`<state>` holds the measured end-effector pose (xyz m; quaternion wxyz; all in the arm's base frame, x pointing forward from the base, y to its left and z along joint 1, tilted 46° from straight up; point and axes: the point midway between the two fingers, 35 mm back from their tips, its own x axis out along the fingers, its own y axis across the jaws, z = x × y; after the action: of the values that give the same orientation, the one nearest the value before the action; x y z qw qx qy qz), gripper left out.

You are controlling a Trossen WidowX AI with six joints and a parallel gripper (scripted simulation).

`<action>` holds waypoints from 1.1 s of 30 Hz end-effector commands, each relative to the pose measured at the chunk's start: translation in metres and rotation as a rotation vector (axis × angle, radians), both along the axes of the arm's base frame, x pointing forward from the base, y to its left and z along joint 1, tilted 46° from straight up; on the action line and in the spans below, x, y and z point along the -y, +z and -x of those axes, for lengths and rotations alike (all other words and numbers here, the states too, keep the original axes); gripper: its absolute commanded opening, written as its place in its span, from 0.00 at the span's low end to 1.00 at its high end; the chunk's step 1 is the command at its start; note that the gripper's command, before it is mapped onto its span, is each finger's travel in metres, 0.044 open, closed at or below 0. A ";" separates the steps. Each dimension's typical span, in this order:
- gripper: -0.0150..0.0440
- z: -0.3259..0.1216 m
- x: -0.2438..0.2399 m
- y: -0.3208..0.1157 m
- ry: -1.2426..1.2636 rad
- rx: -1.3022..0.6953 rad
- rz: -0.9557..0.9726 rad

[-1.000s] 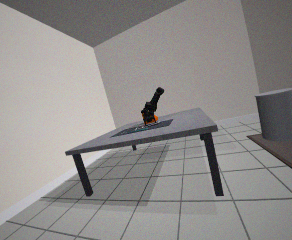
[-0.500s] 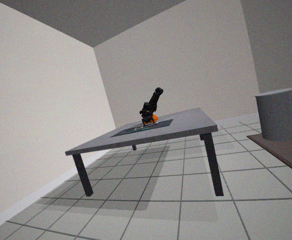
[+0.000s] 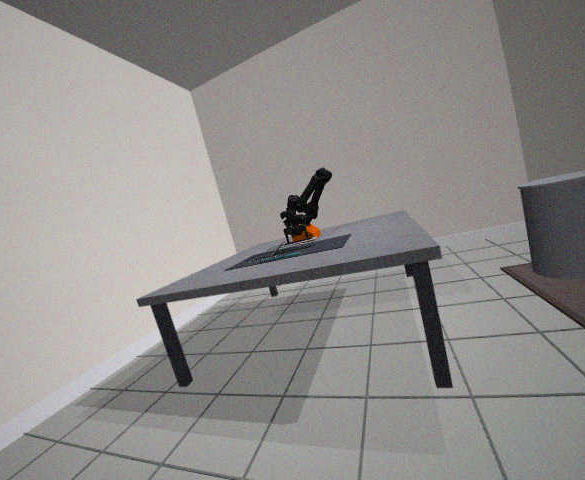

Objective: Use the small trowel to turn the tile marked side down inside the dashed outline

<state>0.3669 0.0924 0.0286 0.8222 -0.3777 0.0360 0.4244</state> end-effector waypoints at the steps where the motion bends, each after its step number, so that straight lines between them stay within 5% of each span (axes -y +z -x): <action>1: 0.25 -0.008 0.017 0.003 -0.013 0.020 0.007; 33: 0.25 -0.026 0.059 -0.047 -0.013 0.022 0.010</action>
<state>0.3883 0.0388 -0.0138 0.8227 -0.3809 0.0363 0.4205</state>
